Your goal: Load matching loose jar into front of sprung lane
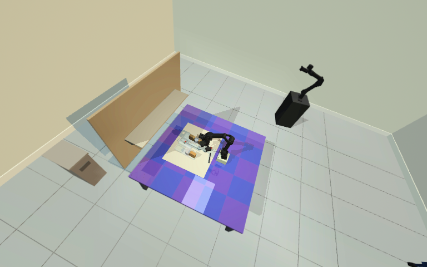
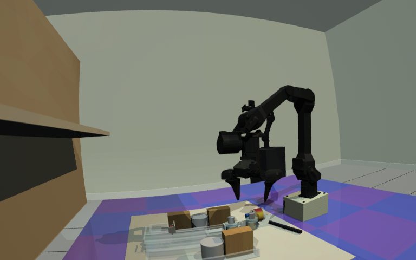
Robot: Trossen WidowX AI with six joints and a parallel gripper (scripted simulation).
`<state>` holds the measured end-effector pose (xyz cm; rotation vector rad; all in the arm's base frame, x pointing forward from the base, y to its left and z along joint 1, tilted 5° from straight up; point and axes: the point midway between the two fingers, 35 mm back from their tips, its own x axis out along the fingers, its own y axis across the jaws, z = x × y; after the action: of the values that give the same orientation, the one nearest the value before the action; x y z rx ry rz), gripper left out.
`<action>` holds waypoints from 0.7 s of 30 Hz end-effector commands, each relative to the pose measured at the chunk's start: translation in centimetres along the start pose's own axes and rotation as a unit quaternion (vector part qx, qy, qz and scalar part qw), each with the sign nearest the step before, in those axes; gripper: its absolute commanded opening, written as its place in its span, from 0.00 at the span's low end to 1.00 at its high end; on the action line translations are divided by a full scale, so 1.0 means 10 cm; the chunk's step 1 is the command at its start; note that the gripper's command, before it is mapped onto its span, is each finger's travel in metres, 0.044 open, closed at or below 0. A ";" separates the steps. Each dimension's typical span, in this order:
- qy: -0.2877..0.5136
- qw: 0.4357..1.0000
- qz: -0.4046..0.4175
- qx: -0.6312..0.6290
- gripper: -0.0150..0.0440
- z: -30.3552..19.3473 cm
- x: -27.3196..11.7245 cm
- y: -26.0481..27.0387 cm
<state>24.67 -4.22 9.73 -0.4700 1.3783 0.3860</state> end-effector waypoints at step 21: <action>0.022 1.000 0.009 -0.014 1.00 -0.18 0.54 -0.06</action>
<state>24.45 -5.68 4.96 -0.4883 1.4138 0.4084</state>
